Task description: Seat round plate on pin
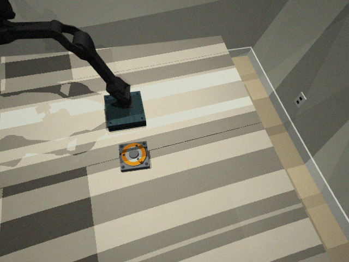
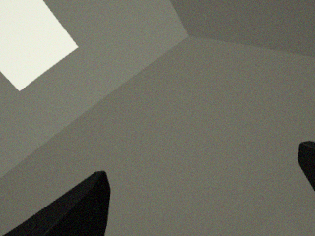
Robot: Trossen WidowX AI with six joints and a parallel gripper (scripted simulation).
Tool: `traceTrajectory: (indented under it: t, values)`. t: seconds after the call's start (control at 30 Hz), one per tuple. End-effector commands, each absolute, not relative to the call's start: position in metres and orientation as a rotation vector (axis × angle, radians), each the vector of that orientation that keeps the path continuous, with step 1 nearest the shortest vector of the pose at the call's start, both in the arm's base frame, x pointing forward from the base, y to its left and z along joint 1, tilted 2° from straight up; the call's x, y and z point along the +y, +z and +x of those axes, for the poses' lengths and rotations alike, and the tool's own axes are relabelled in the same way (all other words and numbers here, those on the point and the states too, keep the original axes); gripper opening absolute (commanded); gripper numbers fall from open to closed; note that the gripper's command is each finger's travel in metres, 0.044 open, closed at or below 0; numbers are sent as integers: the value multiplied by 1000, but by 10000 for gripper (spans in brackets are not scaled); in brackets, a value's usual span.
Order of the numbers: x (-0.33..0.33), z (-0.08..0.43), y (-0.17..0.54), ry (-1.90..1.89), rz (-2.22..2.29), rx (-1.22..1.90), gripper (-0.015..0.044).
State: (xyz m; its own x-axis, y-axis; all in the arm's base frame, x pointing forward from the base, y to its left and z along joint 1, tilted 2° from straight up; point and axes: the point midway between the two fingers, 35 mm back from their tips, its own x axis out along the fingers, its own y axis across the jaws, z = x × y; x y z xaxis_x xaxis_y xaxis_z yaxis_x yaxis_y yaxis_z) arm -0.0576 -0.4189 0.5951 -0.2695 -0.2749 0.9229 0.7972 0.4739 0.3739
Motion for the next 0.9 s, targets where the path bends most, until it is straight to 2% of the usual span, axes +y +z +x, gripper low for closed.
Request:
traceTrajectory:
  t: [0.0,0.23,0.3,0.47,0.87]
  values:
    - [-419,-55,595,-1112,-476,-1500,374]
    - [-471,50,561,-1186,-201,-1202,190]
    - [-476,67,554,-1184,-159,-1158,137]
    - [-488,152,515,-1153,24,-933,6]
    - [-450,312,413,-1011,247,-407,0]
